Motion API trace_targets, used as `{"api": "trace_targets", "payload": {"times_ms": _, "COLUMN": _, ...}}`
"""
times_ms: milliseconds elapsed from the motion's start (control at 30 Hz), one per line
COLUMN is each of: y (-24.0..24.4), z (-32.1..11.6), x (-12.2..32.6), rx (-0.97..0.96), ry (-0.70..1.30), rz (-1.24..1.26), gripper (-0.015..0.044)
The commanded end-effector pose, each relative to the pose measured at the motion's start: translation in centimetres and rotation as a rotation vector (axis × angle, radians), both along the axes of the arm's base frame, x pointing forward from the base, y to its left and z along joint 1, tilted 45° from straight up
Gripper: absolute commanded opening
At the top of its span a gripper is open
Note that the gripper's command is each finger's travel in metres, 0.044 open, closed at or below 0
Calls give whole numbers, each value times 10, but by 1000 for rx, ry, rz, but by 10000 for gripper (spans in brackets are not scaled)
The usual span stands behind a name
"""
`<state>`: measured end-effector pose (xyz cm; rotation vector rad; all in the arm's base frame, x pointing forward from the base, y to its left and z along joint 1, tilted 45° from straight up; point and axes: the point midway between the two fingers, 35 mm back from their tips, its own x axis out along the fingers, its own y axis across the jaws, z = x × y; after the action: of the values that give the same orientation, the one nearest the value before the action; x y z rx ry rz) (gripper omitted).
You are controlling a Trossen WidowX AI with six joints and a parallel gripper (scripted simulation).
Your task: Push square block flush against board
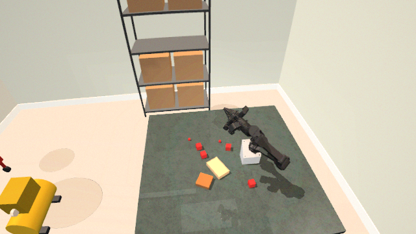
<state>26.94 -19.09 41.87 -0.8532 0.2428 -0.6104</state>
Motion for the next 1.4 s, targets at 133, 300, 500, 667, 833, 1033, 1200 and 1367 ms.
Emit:
{"api": "trace_targets", "payload": {"times_ms": 133, "y": 31, "z": -35, "x": 31, "rx": 6, "ry": 129, "rz": 152, "gripper": 0}}
{"api": "trace_targets", "payload": {"times_ms": 300, "y": 53, "z": -62, "x": 49, "rx": -4, "ry": 229, "rz": 269, "gripper": 0}}
{"api": "trace_targets", "payload": {"times_ms": 500, "y": 87, "z": -98, "x": 67, "rx": -22, "ry": 355, "rz": 432, "gripper": 0}}
{"api": "trace_targets", "payload": {"times_ms": 667, "y": 118, "z": -127, "x": 76, "rx": -41, "ry": 453, "rz": 573, "gripper": 0}}
{"api": "trace_targets", "payload": {"times_ms": 833, "y": 149, "z": -156, "x": 81, "rx": -62, "ry": 544, "rz": 717, "gripper": 0}}
{"api": "trace_targets", "payload": {"times_ms": 1033, "y": 188, "z": -188, "x": 79, "rx": -88, "ry": 643, "rz": 895, "gripper": 0}}
{"api": "trace_targets", "payload": {"times_ms": 1200, "y": 220, "z": -214, "x": 71, "rx": -111, "ry": 718, "rz": 1046, "gripper": 0}}
{"api": "trace_targets", "payload": {"times_ms": 1367, "y": 251, "z": -239, "x": 59, "rx": -132, "ry": 787, "rz": 1202, "gripper": 0}}
